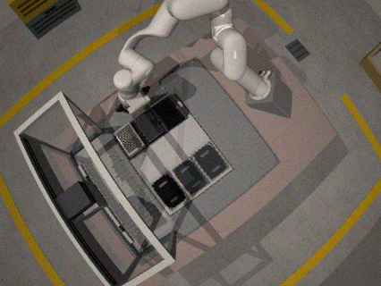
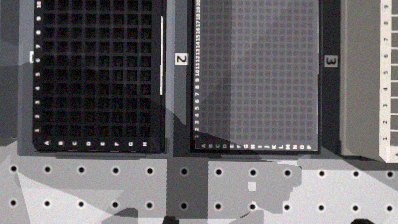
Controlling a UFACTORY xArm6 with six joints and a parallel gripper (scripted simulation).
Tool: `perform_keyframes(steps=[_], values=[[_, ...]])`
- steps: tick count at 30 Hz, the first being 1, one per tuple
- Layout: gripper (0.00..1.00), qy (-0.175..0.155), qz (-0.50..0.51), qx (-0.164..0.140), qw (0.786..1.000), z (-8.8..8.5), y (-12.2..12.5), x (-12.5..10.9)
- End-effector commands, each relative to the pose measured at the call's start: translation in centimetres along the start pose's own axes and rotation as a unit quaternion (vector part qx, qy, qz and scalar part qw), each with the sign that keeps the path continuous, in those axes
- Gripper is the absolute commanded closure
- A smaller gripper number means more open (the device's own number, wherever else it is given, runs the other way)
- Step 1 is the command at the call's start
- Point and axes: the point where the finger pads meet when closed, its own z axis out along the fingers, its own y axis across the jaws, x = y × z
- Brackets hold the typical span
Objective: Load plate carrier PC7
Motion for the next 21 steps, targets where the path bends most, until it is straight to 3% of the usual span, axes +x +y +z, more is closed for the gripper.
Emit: perform_keyframes(steps=[1,21], values=[[0.00,0.000,0.001,-0.002,1.000,0.5,0.1,-0.1],[0.00,0.000,0.000,-0.002,1.000,3.2,0.1,-0.1]])
